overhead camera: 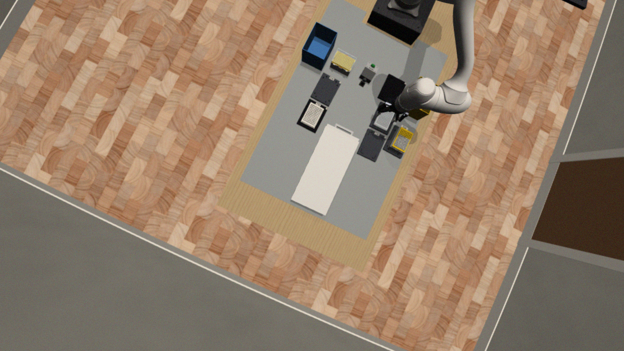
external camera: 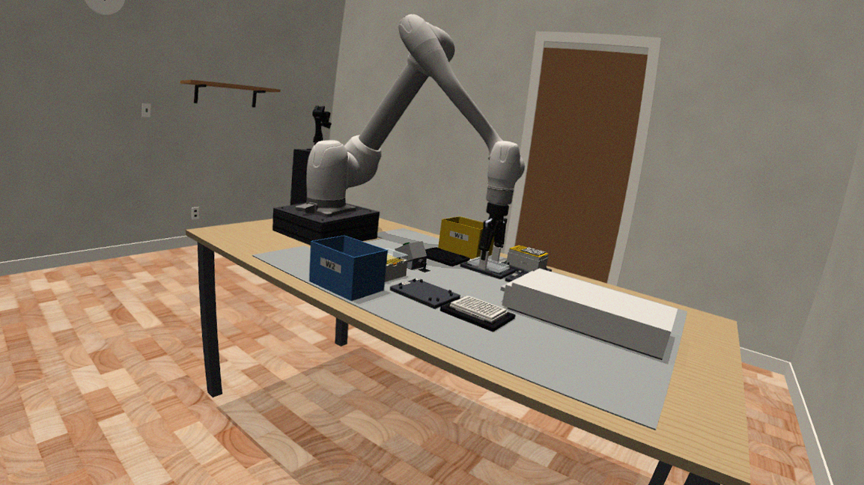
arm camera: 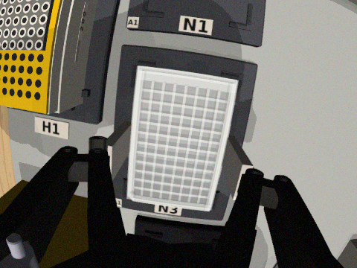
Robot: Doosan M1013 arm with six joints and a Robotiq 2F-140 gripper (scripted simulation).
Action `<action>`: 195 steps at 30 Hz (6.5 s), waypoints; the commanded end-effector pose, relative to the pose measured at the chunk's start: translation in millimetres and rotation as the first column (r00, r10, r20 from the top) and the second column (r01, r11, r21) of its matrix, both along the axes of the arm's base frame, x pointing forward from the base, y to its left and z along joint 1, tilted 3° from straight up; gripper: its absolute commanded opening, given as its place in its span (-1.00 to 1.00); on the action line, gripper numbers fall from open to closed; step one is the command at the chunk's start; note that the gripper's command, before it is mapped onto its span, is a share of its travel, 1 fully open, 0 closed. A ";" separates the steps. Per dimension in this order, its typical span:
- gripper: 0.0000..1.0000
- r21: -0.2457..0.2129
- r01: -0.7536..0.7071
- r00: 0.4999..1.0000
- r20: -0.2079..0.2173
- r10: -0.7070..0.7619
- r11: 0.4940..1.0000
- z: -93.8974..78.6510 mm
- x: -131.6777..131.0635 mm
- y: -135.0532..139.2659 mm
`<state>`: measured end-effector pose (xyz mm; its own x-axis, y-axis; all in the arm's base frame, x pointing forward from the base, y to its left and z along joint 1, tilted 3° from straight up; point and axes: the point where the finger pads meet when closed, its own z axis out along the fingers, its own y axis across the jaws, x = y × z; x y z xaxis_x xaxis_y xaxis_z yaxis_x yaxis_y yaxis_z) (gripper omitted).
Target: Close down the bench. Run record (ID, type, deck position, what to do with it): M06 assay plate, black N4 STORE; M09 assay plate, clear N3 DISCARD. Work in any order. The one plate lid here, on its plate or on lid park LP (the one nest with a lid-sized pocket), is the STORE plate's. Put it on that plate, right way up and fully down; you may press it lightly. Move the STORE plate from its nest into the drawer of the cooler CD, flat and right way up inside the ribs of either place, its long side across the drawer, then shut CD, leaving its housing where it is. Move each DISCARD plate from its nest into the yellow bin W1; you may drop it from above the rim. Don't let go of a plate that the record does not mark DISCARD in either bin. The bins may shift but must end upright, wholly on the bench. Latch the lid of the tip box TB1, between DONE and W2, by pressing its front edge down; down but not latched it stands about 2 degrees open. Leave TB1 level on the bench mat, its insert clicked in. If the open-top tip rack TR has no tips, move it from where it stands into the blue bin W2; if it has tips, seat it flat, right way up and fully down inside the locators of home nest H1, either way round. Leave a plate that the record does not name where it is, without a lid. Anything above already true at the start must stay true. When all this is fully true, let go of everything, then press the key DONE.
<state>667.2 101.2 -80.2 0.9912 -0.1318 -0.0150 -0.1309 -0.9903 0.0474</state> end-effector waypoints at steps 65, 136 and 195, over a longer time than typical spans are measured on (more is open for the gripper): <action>-1.00 0.000 0.000 1.000 0.000 0.000 1.000 27.2 0.5 1.3; -1.00 0.000 0.000 1.000 0.000 0.000 1.000 108.4 2.2 4.9; -1.00 0.000 0.003 1.000 0.000 -0.003 1.000 126.4 -58.8 65.0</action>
<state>614.4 160.3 46.2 0.9907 -0.1349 -0.0152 -0.1340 -0.9898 0.0474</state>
